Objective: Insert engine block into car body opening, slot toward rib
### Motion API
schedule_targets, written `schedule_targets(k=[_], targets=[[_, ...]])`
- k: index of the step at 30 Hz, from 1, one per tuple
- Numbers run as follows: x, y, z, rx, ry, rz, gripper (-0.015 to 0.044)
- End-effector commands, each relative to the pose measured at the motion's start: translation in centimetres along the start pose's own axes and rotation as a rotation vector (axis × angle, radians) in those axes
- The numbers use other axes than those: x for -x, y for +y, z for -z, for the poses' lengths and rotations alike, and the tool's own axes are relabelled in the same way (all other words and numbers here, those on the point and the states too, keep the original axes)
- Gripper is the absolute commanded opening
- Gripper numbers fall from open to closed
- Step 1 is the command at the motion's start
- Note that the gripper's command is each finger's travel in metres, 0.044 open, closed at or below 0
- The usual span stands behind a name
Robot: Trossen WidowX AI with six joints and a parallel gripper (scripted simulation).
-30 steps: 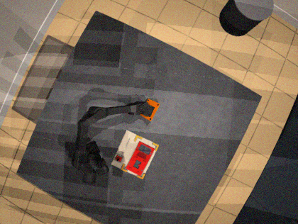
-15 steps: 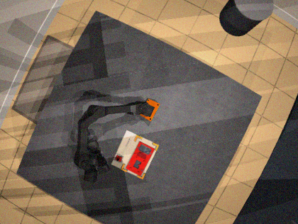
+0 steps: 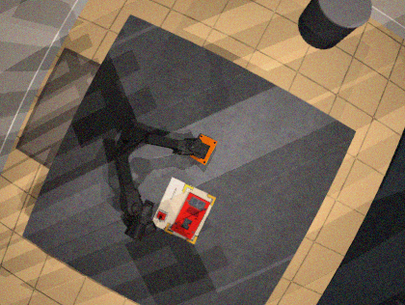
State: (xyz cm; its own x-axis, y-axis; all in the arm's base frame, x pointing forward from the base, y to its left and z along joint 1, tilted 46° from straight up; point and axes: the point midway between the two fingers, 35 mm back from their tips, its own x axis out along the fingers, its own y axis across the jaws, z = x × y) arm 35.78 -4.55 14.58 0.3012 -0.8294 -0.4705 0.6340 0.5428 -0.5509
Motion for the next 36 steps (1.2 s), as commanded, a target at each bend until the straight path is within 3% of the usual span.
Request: schedule_targets(k=[1, 8, 36], targets=[[0.1, 0.2, 0.2, 0.006, -0.124, -0.003, 0.0000], [0.4, -0.7, 1.2, -0.002, -0.298, 0.027, 0.0000], [-5.7, 0.1, 3.5, -0.002, -0.304, 0.031, 0.0000]])
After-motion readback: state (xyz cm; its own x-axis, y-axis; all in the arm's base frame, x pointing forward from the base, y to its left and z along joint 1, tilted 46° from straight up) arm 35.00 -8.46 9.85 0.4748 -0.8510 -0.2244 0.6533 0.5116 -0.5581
